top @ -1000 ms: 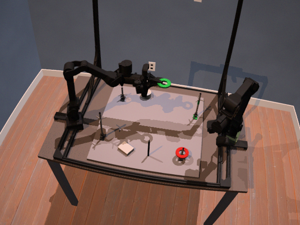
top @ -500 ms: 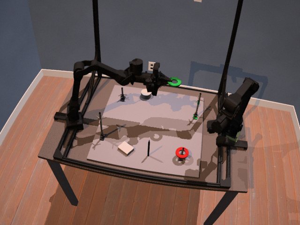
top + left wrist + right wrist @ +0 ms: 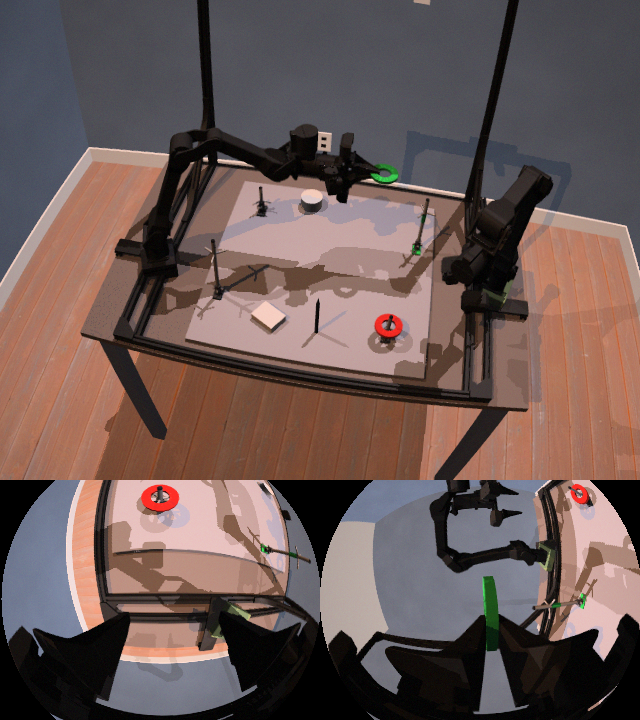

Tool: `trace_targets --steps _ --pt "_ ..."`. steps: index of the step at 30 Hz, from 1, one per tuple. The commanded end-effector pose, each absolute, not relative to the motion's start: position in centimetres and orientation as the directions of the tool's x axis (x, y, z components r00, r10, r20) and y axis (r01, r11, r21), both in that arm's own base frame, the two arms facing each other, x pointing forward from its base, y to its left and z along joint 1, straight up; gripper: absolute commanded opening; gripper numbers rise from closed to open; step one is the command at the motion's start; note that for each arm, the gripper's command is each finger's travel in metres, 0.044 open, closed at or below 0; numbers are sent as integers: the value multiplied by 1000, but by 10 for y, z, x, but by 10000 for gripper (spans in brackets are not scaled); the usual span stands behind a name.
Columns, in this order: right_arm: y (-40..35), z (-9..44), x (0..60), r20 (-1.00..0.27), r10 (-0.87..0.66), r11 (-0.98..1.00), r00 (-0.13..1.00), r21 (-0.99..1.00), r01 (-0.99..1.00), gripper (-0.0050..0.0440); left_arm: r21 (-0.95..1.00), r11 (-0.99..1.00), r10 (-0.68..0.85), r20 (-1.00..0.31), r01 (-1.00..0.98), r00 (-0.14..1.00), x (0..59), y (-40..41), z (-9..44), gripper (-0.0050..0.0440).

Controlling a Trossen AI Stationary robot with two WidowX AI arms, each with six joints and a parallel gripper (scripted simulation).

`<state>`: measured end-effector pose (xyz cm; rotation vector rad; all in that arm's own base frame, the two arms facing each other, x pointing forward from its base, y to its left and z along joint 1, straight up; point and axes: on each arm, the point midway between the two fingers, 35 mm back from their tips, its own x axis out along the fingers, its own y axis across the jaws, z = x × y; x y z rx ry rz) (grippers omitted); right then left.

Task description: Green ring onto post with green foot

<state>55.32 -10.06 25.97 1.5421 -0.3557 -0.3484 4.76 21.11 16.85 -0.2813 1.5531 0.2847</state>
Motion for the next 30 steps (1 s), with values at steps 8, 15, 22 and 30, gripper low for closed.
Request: trace_targets --steps 8,15,22,30 --pt "-102 254 587 0 -436 0 900 1000 0 0 0 934 0 -1000 -357 0 48 211 169 400" --pt "-102 250 609 0 -436 0 900 1000 0 0 0 934 0 -1000 -357 0 48 211 169 400" --pt "-102 246 624 0 -436 0 900 1000 0 0 0 934 0 -1000 -357 0 48 211 169 400" --pt "-102 238 647 0 -436 0 900 1000 0 0 0 934 0 -1000 -357 0 48 211 169 400"
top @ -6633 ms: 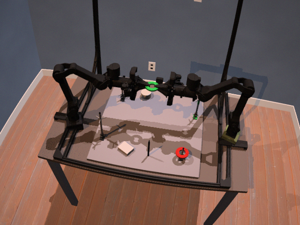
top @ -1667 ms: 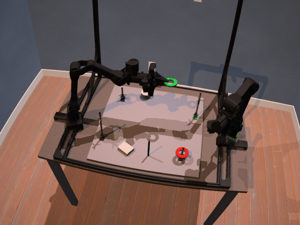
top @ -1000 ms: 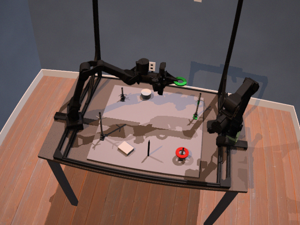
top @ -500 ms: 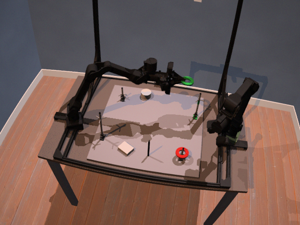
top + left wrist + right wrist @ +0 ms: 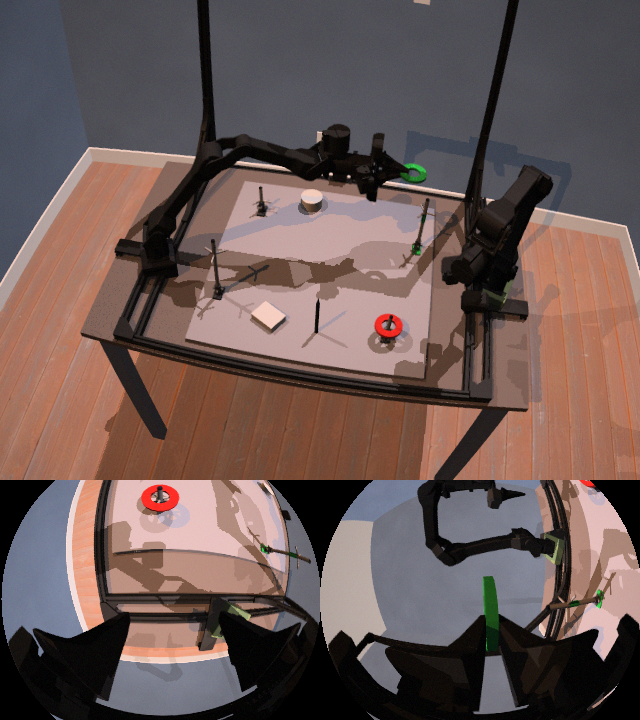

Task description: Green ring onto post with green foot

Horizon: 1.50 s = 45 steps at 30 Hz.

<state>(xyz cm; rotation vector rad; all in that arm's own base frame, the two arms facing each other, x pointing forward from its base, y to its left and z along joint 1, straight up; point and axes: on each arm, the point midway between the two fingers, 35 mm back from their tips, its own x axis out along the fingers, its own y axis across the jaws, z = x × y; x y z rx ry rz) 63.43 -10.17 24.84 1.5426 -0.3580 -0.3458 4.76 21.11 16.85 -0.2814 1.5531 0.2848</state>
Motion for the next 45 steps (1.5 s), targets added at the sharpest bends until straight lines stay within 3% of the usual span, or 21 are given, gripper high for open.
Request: trace_targets --steps 1,30,40,45 --pt "-102 237 650 0 -436 0 900 1000 0 0 0 934 0 -1000 -357 0 48 211 169 400" --pt "-100 209 695 0 -436 1 900 1000 0 0 0 934 0 -1000 -357 0 48 211 169 400" --pt "-102 134 694 -2 -436 23 900 1000 13 0 0 934 0 -1000 -357 0 48 211 169 400" --pt "-102 127 693 -2 -436 25 900 1000 14 0 0 934 0 -1000 -357 0 48 211 169 400"
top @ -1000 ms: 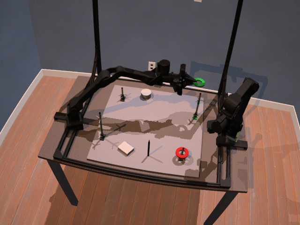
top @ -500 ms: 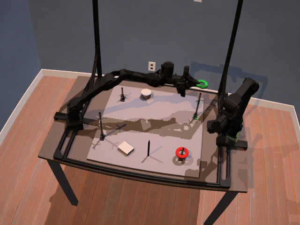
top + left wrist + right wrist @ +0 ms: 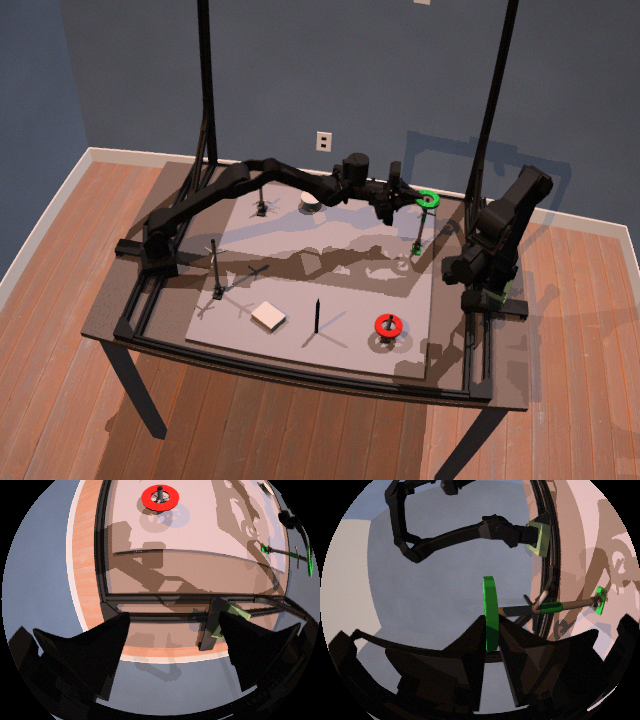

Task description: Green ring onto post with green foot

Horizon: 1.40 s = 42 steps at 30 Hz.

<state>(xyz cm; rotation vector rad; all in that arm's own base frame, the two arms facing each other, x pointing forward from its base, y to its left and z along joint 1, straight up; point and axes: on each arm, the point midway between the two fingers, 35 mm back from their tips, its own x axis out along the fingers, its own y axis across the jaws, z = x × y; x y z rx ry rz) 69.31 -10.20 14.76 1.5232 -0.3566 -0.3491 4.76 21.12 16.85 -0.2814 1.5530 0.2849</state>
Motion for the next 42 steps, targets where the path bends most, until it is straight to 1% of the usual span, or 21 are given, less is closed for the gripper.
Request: trace_targets --steps 1,15,29,42 --pt "-102 127 693 -2 -436 25 900 1000 14 0 0 934 0 -1000 -357 0 48 211 169 400" --pt "-102 126 693 -2 -436 25 900 1000 14 0 0 934 0 -1000 -357 0 48 211 169 400" --pt "-103 106 693 -2 -436 25 900 1000 14 0 0 934 0 -1000 -357 0 48 211 169 400" --pt "-103 106 693 -2 -436 25 900 1000 14 0 0 934 0 -1000 -357 0 48 211 169 400"
